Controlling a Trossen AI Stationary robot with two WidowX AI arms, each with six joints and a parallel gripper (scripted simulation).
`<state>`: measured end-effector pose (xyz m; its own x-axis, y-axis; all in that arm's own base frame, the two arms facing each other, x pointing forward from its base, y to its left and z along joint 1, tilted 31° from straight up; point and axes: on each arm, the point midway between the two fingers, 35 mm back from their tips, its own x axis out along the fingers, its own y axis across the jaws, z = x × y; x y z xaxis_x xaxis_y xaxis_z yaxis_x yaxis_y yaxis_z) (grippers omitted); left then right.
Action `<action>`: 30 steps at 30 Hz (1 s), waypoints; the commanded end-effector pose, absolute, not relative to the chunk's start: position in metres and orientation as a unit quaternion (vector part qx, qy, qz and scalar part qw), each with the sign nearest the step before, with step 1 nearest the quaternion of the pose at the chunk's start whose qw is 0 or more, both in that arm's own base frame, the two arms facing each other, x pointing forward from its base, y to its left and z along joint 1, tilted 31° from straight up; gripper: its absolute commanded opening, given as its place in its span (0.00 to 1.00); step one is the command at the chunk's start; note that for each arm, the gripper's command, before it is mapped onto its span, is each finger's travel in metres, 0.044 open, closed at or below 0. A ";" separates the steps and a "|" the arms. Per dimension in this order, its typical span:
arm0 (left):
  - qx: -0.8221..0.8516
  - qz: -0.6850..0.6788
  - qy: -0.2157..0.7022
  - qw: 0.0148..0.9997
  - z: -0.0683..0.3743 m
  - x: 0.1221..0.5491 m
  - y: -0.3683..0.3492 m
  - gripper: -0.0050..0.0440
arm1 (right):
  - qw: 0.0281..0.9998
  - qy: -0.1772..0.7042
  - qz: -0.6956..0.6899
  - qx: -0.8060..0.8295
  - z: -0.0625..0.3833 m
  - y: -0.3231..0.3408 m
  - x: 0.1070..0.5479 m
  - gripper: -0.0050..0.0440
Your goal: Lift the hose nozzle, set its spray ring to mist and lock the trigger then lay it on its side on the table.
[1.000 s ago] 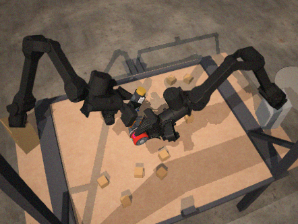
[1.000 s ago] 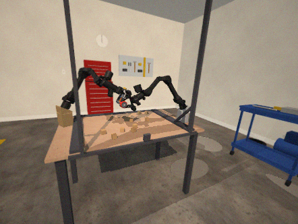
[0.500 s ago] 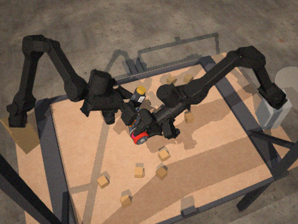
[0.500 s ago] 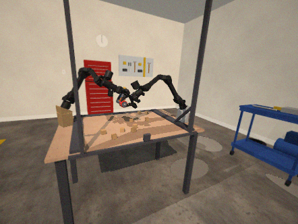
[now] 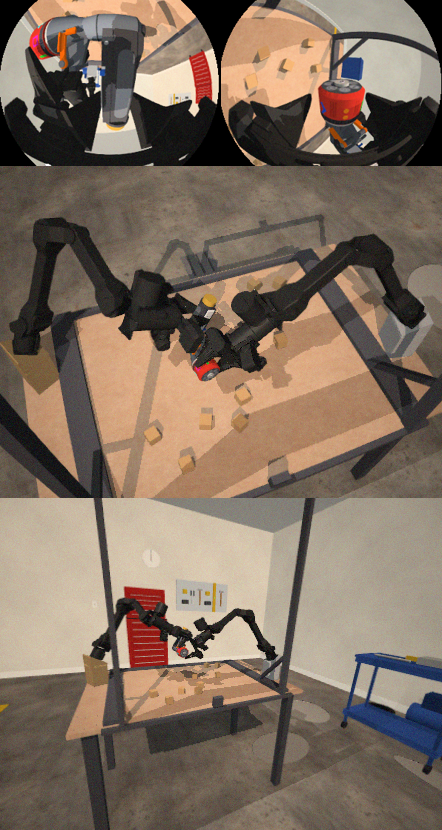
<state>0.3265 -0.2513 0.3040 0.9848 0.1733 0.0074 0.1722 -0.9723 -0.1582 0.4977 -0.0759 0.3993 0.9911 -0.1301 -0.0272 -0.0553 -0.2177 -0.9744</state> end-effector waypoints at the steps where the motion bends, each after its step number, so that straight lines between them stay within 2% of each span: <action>1: -0.995 -0.007 -0.081 0.060 0.317 0.323 -0.252 0.44 | 0.620 0.050 -0.046 -0.781 0.417 -0.075 0.488 0.93; 30: -0.995 -0.007 -0.081 0.060 0.317 0.323 -0.252 0.44 | 0.620 0.048 -0.046 -0.782 0.418 -0.069 0.446 0.93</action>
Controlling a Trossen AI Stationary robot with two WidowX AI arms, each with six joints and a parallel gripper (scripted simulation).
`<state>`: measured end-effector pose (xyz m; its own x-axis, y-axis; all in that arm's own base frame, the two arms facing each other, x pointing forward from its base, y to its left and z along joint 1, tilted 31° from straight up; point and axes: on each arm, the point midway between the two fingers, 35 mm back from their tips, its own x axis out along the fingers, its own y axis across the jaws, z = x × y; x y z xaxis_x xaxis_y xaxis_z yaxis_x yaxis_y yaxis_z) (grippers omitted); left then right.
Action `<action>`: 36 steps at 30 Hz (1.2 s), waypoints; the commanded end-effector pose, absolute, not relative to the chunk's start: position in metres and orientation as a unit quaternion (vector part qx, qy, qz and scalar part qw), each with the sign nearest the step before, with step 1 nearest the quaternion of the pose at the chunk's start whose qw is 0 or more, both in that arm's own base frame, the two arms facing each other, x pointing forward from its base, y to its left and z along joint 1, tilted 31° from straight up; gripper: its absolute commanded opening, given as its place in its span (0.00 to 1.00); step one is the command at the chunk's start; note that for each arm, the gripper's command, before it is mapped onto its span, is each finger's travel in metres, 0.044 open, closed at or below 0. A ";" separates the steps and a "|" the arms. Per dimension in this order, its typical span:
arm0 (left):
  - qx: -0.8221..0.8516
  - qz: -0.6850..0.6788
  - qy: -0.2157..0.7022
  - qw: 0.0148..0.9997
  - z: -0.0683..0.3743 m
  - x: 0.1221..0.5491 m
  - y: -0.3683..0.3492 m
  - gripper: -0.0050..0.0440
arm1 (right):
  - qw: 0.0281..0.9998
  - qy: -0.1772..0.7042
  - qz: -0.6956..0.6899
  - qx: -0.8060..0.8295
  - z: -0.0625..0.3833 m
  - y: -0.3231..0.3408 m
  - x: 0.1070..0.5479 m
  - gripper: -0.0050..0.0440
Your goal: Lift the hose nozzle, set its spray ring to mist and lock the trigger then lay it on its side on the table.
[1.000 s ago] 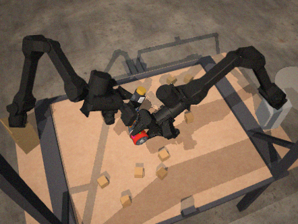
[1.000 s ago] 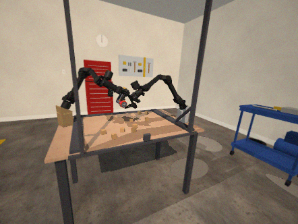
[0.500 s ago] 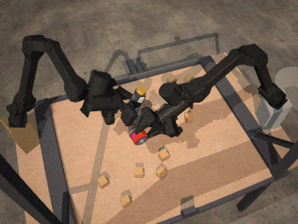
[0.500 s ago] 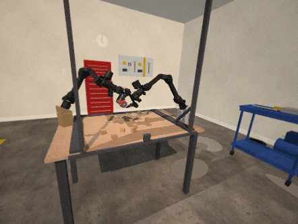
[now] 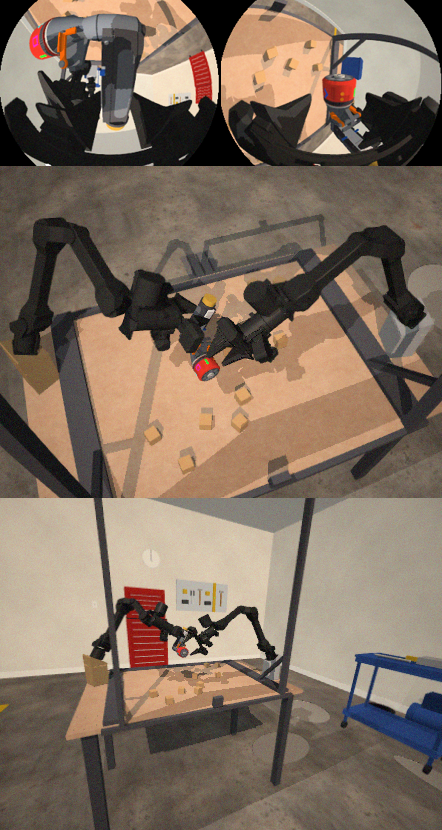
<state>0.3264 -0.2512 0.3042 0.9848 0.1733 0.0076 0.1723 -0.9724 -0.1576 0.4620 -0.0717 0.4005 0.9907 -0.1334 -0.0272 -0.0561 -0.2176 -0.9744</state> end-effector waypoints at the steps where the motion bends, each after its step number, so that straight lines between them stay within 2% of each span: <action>1: -0.995 -0.007 -0.081 0.060 0.317 0.323 -0.252 0.44 | 0.620 0.048 -0.046 -0.782 0.418 -0.069 0.444 0.93; 36: -0.995 -0.007 -0.081 0.060 0.317 0.323 -0.252 0.44 | 0.620 0.047 -0.044 -0.782 0.417 -0.061 0.393 0.93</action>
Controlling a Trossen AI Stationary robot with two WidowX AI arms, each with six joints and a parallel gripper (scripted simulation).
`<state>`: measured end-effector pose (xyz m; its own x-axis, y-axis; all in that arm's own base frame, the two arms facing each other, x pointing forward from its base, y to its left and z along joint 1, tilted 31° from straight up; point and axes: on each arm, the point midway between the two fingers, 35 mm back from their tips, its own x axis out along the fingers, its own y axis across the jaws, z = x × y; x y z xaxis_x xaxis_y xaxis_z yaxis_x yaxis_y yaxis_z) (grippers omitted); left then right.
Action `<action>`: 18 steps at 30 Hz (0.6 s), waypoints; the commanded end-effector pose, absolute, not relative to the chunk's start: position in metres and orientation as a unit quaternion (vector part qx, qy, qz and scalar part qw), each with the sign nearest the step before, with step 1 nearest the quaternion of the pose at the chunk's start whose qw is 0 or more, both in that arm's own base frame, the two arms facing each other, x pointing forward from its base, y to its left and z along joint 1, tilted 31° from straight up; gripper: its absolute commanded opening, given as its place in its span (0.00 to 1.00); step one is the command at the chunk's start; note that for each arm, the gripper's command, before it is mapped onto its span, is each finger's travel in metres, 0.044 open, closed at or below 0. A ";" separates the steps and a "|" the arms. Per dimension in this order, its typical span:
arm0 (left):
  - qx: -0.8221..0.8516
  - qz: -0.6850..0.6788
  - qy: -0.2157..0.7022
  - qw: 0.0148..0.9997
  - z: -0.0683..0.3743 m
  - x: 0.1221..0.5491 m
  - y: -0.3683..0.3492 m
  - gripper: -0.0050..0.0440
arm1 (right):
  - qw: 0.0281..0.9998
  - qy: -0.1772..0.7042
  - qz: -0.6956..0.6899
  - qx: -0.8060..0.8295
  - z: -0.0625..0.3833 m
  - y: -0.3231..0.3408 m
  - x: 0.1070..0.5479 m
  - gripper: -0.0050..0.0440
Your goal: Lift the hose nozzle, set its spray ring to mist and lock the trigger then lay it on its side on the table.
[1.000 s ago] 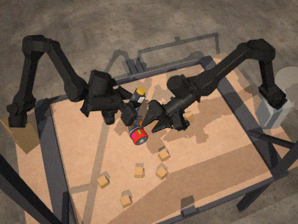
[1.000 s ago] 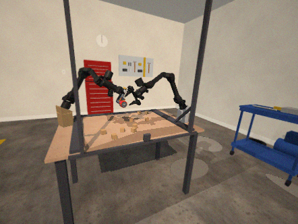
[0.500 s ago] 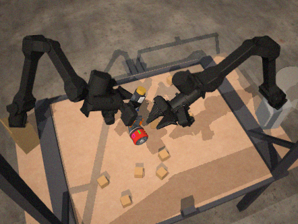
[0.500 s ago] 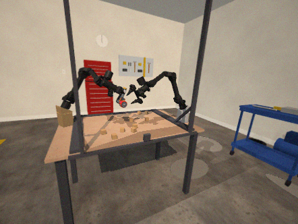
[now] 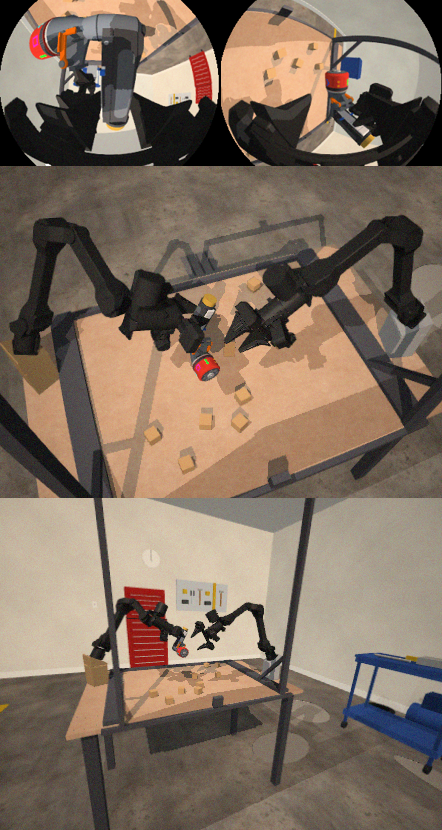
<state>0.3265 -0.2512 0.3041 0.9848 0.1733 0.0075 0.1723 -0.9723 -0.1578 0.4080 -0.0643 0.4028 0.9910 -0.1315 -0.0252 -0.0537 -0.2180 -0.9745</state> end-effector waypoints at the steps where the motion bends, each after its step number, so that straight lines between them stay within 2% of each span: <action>1: -0.995 -0.007 -0.081 0.060 0.317 0.323 -0.252 0.44 | 0.620 0.047 -0.044 -0.782 0.417 -0.061 0.392 0.93; 18: -0.995 -0.007 -0.081 0.060 0.317 0.323 -0.252 0.44 | 0.621 0.048 -0.041 -0.782 0.415 -0.061 0.390 0.93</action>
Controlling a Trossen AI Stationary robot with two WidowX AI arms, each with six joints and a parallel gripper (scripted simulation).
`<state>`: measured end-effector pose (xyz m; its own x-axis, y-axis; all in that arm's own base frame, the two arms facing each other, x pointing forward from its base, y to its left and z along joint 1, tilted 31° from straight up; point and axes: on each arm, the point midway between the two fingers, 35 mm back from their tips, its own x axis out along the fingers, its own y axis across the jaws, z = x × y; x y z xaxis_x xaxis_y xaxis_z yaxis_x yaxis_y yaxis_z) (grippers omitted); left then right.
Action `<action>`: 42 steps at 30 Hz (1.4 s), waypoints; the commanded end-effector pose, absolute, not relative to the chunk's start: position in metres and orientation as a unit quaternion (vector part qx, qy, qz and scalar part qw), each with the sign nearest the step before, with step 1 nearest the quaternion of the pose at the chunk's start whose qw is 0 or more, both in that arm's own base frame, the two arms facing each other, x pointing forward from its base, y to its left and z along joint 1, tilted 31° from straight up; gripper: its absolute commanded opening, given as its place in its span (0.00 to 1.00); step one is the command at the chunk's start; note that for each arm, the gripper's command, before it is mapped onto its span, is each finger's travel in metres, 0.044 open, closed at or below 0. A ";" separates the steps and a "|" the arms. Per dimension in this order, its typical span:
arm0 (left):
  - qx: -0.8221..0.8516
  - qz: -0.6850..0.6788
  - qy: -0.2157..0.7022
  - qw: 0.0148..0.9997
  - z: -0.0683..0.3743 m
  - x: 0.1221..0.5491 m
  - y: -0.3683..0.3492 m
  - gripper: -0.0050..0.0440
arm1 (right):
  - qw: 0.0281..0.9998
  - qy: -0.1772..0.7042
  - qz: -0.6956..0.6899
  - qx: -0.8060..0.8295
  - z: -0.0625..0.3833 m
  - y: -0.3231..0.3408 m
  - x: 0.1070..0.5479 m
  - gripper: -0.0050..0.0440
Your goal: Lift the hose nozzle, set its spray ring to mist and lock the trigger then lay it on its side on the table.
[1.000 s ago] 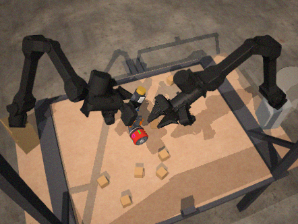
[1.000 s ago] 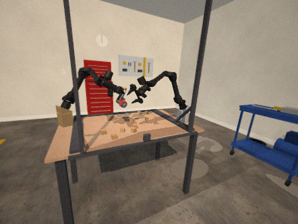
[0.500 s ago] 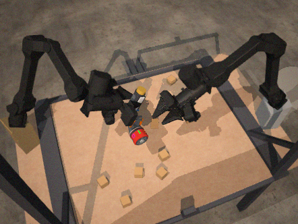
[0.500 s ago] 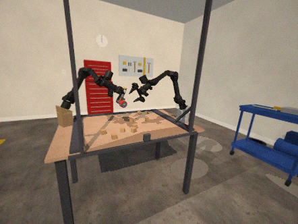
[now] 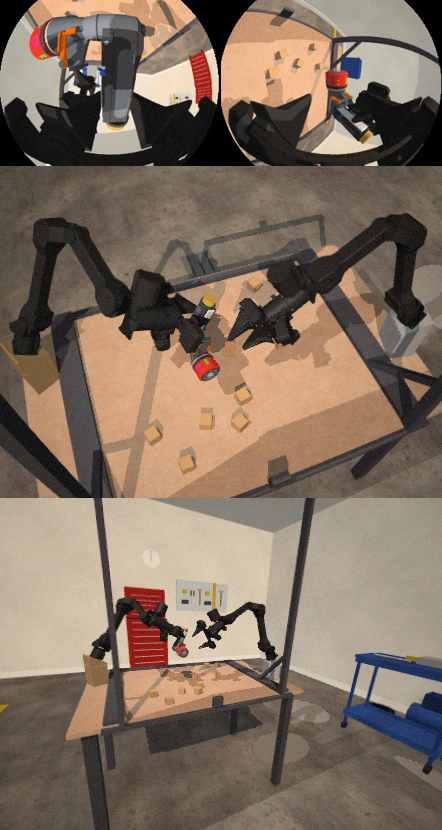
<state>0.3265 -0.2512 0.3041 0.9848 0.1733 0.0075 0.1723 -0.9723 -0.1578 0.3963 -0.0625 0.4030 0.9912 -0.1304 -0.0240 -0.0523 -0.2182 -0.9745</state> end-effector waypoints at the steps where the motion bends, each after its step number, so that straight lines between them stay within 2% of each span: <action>1: -0.995 -0.007 -0.081 0.060 0.317 0.323 -0.252 0.44 | 0.621 0.048 -0.041 -0.782 0.415 -0.061 0.391 0.93; 15: -0.995 -0.007 -0.081 0.060 0.316 0.323 -0.252 0.44 | 0.620 0.047 -0.042 -0.782 0.416 -0.061 0.391 0.93; 16: -0.995 -0.007 -0.081 0.060 0.316 0.323 -0.252 0.44 | 0.620 0.047 -0.042 -0.782 0.416 -0.061 0.391 0.45; 32: -0.995 -0.006 -0.081 0.061 0.316 0.323 -0.252 0.44 | 0.620 0.046 -0.043 -0.782 0.417 -0.061 0.391 0.45; 42: -0.995 -0.006 -0.081 0.061 0.316 0.323 -0.252 0.44 | 0.701 0.021 -0.063 -0.710 0.410 -0.071 0.401 0.45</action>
<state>0.3265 -0.2512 0.3041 0.9848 0.1733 0.0075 0.1723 -0.9723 -0.1578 0.4026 -0.0692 0.4033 0.9920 -0.1250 0.0201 0.0115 -0.0696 -0.9975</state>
